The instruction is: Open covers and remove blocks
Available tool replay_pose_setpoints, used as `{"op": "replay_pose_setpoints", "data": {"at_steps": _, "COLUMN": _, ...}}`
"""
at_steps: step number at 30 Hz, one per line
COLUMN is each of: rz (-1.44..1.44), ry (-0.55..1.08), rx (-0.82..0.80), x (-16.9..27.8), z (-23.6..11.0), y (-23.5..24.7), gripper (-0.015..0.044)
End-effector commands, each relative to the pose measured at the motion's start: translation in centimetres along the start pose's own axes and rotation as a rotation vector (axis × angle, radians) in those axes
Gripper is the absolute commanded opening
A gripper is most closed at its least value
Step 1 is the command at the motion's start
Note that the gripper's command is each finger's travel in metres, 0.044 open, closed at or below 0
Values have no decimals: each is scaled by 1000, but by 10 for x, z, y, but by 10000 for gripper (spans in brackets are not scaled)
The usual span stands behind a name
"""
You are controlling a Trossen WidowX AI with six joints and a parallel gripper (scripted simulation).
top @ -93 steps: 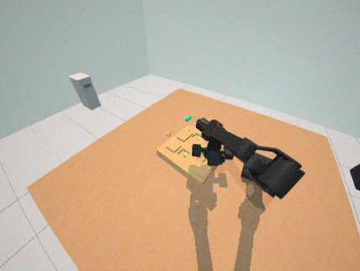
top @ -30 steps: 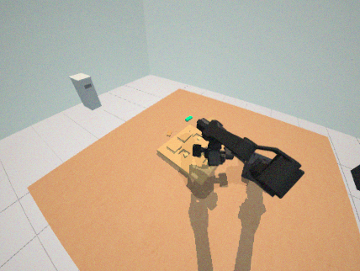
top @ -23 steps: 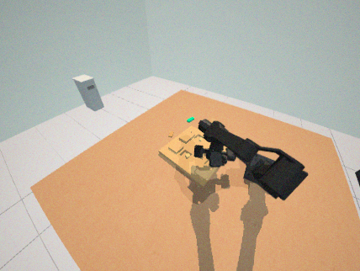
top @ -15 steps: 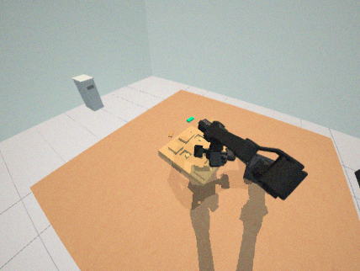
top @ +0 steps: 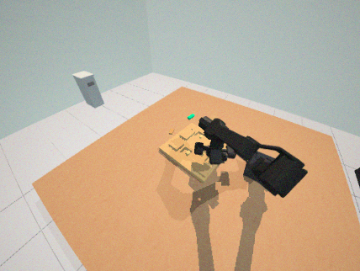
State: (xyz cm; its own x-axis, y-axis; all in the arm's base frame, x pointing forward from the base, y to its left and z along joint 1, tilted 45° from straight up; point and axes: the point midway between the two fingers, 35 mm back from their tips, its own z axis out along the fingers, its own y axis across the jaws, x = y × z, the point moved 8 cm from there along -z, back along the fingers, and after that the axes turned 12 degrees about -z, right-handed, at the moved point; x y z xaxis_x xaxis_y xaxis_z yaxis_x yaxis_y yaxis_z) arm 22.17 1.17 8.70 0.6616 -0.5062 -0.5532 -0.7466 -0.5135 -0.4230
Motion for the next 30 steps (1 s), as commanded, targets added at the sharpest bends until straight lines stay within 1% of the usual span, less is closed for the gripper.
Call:
{"op": "replay_pose_setpoints", "data": {"at_steps": 1, "rz": -1, "ry": -6, "rx": 1, "x": -1, "z": 2, "y": -1, "gripper": 0}}
{"op": "replay_pose_setpoints", "data": {"at_steps": 12, "rz": -1, "ry": -6, "rx": 1, "x": -1, "z": 2, "y": -1, "gripper": 0}}
{"op": "replay_pose_setpoints", "data": {"at_steps": 23, "rz": -1, "ry": -5, "rx": 1, "x": 0, "z": -10, "y": -1, "gripper": 0}}
{"op": "replay_pose_setpoints", "data": {"at_steps": 25, "rz": 2, "ry": -5, "rx": 1, "x": 0, "z": -9, "y": -1, "gripper": 53}}
{"op": "replay_pose_setpoints", "data": {"at_steps": 28, "rz": 2, "ry": -3, "rx": 0, "x": 1, "z": -22, "y": -2, "gripper": 131}}
{"op": "replay_pose_setpoints", "data": {"at_steps": 29, "rz": 2, "ry": -3, "rx": 0, "x": 2, "z": -27, "y": -2, "gripper": 144}}
{"op": "replay_pose_setpoints", "data": {"at_steps": 30, "rz": 1, "ry": -2, "rx": -1, "x": 2, "z": -32, "y": -2, "gripper": 144}}
